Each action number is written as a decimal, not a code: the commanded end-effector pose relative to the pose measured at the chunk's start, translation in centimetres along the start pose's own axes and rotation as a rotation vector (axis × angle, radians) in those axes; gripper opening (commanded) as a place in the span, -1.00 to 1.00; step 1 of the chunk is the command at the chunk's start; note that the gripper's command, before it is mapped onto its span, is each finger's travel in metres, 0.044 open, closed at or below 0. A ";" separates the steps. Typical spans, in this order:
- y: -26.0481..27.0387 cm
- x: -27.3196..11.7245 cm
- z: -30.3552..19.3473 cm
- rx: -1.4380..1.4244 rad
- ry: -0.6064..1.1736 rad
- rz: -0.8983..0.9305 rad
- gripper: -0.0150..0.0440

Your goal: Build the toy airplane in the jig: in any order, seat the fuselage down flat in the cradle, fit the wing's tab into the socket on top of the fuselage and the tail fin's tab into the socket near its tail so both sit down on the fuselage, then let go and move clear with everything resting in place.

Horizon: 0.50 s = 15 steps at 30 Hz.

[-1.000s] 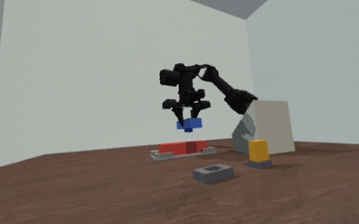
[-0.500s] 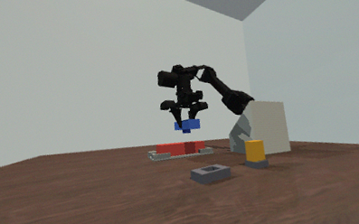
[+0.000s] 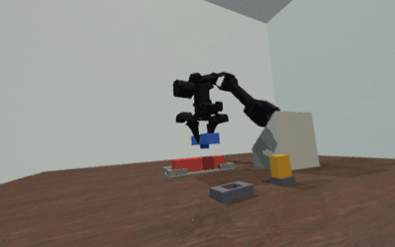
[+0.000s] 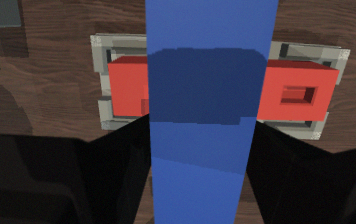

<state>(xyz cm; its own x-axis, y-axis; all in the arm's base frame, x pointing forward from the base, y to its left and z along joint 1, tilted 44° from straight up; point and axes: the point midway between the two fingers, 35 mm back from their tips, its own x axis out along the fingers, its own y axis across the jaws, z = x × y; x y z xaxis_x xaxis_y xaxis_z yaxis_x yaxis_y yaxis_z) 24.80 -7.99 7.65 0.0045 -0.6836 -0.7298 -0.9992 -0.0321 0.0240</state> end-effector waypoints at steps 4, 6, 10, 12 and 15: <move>0.1 1.3 -0.1 -0.004 0.004 0.005 0.17; 0.1 1.6 -0.1 -0.004 0.004 0.005 0.17; 0.1 2.3 -0.1 -0.004 0.005 0.005 0.17; 0.1 2.6 -0.1 -0.004 0.005 0.005 0.17; 0.1 3.1 -0.1 -0.004 0.006 0.005 0.17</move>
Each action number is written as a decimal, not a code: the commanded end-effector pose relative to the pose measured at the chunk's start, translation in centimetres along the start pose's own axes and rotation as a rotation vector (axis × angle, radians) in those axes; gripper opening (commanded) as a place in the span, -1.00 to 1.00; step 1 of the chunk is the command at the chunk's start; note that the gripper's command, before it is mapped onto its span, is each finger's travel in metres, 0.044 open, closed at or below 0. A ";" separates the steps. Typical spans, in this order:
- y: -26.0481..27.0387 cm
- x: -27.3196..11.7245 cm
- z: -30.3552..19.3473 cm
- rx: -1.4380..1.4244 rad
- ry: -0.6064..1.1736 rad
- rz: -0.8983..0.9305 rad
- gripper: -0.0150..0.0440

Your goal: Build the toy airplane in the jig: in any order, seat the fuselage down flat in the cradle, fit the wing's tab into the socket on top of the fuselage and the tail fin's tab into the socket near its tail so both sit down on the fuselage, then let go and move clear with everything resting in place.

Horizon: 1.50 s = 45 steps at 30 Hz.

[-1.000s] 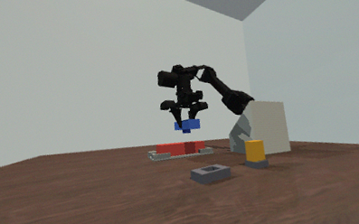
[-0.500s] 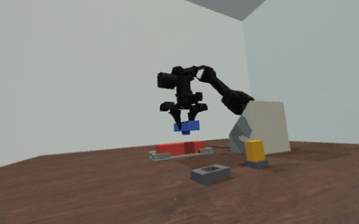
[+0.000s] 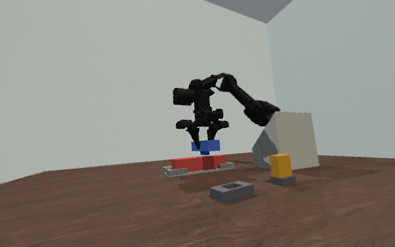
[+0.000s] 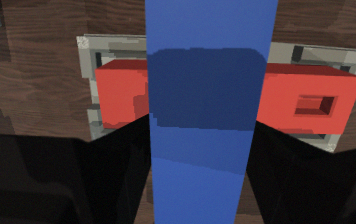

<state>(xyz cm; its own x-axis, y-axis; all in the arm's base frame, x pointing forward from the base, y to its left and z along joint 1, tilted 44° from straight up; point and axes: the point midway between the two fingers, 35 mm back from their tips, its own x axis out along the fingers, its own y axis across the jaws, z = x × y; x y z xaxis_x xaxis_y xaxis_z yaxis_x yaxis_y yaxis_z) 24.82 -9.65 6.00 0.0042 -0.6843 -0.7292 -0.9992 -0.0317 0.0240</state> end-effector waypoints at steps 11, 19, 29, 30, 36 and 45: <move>0.1 0.9 0.0 -0.003 0.002 0.003 0.15; 0.1 0.9 0.0 -0.003 0.002 0.003 -0.30; 0.1 0.9 0.0 -0.003 0.002 0.003 0.41; 0.1 0.9 0.0 -0.003 0.002 0.003 0.50; 0.1 0.9 0.0 -0.003 0.002 0.003 1.00; 0.1 0.9 0.0 -0.003 0.002 0.003 1.00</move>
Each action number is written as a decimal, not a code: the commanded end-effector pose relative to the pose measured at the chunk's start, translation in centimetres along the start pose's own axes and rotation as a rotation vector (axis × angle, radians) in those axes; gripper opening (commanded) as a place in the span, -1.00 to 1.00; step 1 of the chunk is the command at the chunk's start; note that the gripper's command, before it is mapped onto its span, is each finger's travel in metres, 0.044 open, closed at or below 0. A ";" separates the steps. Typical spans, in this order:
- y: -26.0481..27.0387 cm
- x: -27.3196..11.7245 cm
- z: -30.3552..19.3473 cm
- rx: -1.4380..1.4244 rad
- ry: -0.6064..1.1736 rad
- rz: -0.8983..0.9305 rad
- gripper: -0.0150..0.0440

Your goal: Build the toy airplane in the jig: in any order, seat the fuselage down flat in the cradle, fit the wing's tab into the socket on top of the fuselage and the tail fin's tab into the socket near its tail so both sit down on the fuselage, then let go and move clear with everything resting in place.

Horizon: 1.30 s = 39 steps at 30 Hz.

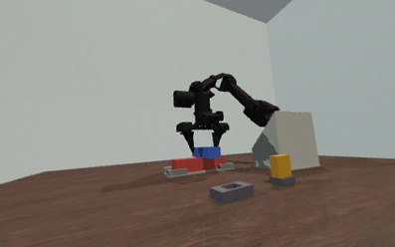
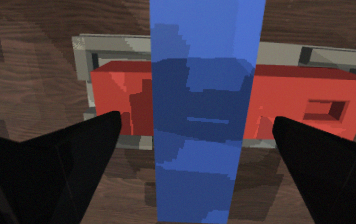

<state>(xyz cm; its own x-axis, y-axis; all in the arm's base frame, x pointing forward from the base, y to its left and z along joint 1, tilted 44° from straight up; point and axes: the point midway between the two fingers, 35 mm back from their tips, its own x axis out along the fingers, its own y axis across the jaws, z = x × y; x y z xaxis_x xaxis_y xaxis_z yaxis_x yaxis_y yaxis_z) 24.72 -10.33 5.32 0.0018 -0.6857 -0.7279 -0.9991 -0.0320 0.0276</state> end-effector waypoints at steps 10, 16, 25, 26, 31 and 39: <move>-0.1 -8.5 0.1 -0.002 0.000 0.003 1.00; -0.3 -8.5 0.3 -0.002 0.000 0.003 1.00; -0.4 -8.3 0.2 0.629 0.001 0.002 1.00; -0.4 -8.3 0.2 0.727 0.001 0.002 1.00; -0.4 -8.1 0.2 1.216 0.002 0.002 1.00; -0.4 -8.0 0.2 1.554 0.002 0.002 1.00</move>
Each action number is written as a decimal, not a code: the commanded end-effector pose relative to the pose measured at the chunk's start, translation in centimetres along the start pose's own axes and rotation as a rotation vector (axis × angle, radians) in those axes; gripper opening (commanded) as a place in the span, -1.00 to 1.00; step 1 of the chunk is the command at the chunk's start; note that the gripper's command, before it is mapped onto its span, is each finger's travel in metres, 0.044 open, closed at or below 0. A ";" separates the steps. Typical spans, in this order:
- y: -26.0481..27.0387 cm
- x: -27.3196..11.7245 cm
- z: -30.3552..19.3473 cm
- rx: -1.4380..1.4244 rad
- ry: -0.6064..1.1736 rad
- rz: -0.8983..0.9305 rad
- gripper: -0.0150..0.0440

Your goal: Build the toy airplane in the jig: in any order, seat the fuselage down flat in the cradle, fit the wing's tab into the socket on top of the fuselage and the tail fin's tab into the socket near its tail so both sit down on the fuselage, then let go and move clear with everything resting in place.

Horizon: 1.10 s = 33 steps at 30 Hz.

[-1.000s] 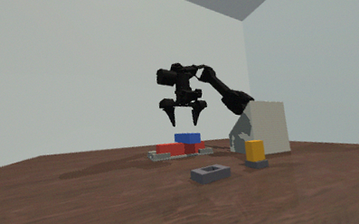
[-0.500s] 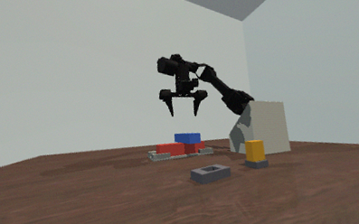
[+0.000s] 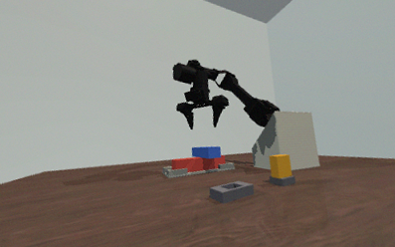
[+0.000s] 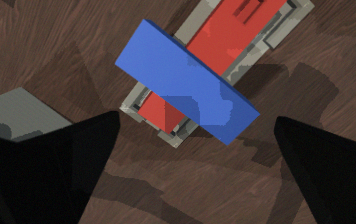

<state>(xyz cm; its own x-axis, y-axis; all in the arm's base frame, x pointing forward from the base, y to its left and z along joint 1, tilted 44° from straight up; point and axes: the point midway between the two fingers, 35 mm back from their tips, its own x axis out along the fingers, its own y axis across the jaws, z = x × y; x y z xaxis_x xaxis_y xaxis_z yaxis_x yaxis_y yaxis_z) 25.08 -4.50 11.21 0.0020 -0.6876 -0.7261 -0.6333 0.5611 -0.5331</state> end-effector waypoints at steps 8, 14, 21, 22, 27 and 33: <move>0.0 0.3 0.0 0.627 0.002 0.003 1.00; 0.0 0.3 0.0 0.627 0.002 0.003 1.00; 1.7 0.0 2.1 0.623 -0.011 0.018 1.00; 3.0 -0.2 3.4 0.621 -0.017 0.027 1.00; 9.9 -0.9 8.1 0.613 -0.028 0.052 1.00; 18.3 -0.8 10.6 0.616 -0.015 0.044 1.00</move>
<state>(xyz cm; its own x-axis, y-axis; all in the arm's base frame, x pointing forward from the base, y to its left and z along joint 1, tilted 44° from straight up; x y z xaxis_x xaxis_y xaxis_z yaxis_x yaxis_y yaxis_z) 24.12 7.79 0.99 0.0087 -0.6445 -0.7645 -0.0729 0.7621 -0.6433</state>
